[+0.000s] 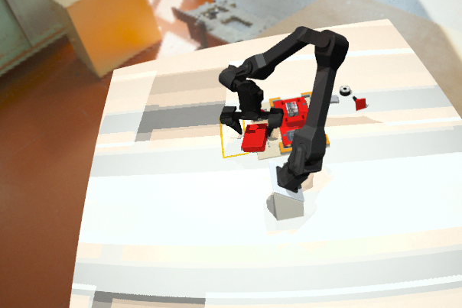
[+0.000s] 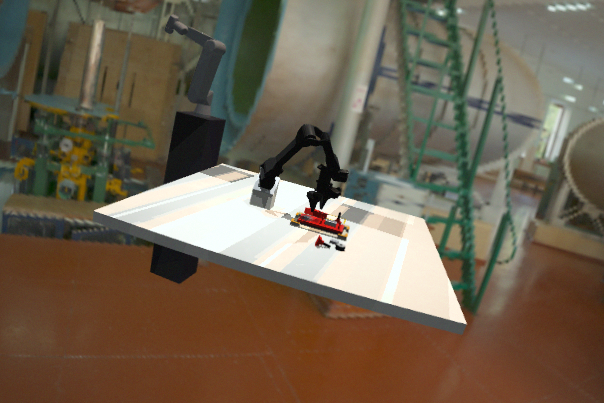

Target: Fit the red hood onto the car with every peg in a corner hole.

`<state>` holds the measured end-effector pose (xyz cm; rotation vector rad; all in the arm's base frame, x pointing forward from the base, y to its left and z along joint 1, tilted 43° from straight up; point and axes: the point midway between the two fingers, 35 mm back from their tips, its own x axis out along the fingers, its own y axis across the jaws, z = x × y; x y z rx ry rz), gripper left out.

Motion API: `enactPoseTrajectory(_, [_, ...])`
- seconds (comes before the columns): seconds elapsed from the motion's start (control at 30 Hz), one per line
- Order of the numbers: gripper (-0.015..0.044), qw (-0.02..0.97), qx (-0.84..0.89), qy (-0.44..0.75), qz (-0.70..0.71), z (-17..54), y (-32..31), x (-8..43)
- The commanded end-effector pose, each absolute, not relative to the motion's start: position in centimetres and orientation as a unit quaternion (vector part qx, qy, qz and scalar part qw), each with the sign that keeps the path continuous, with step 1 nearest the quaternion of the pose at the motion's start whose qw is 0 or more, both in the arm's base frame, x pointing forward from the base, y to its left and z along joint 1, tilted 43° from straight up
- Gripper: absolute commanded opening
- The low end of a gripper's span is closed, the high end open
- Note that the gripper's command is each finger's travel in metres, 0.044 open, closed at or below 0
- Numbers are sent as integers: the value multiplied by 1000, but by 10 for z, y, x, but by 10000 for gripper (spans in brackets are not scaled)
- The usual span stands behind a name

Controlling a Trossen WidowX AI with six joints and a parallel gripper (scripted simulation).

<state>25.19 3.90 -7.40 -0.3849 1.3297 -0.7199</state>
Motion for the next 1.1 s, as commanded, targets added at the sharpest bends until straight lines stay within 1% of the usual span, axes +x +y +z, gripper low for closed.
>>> enactPoseTrajectory(0.0, [440, 710, -177, 599, -325, -76, 37, 252])
enactPoseTrajectory(1.0, [440, 710, -177, 599, -325, -87, 27, 253])
enactPoseTrajectory(1.07, [427, 711, -174, 599, -325, -85, 29, 253])
